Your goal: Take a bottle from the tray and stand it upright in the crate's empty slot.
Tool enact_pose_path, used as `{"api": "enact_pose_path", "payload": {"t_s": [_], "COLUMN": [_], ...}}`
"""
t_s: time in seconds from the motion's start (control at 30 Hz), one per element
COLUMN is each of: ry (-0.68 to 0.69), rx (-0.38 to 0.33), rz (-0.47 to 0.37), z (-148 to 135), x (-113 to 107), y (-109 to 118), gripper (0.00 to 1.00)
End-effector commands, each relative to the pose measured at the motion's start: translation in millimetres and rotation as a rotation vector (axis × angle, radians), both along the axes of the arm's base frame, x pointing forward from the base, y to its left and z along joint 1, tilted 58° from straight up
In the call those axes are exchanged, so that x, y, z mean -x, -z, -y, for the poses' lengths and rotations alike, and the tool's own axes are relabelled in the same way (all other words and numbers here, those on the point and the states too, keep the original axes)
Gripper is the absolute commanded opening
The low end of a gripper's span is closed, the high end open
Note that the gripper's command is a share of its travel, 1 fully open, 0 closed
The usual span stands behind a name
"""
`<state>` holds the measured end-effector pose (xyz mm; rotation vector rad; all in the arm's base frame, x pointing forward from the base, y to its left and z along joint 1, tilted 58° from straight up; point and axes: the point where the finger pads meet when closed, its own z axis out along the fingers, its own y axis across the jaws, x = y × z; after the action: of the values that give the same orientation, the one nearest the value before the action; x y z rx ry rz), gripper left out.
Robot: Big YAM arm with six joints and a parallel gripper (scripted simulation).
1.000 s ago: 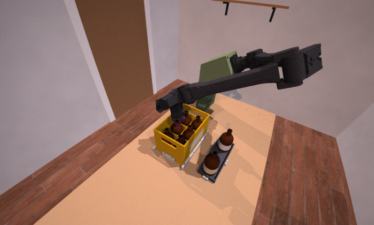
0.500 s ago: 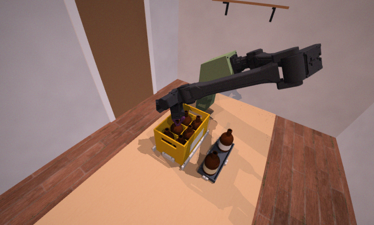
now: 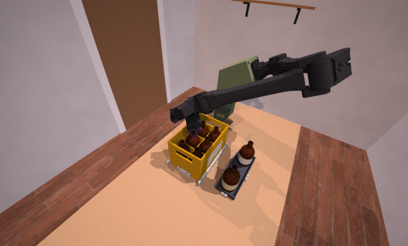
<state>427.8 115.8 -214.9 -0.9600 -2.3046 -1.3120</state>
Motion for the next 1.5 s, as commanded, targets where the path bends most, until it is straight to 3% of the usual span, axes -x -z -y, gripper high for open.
{"api": "enact_pose_path", "payload": {"t_s": [0.0, 0.4, 0.43, 0.47, 0.53, 0.9, 1.0, 1.07, 1.33, 1.4, 1.47], "ry": [0.007, 0.023, -0.02, -0.02, 0.021, 0.023, -0.009, 0.023, 0.022, -0.002, 0.021], "rx": [-0.004, -0.003, -0.002, -0.002, -0.002, 0.003, 0.003, 0.005, 0.007, 0.007, 0.008], "rz": [-0.026, -0.007, -0.001, 0.002, 0.002, 0.009, 0.011, 0.018, 0.027, 0.027, 0.028], "z": [-1.2, 13.4, -4.2, -3.3, 16.3, 36.0, 24.7, 43.2, 61.3, 55.0, 69.1], "x": [8.9, 2.3, 5.4, 4.3, -0.2, -2.4, -0.9, -6.5, -9.7, -8.2, -9.4], "y": [5.0, -4.2, -6.8, -8.6, -9.9, -21.0, -22.5, -25.5, -36.9, -39.4, -41.7], "gripper": [0.61, 0.61, 0.61, 0.61, 0.61, 0.61, 0.61, 0.61, 0.61, 0.61, 0.61]}}
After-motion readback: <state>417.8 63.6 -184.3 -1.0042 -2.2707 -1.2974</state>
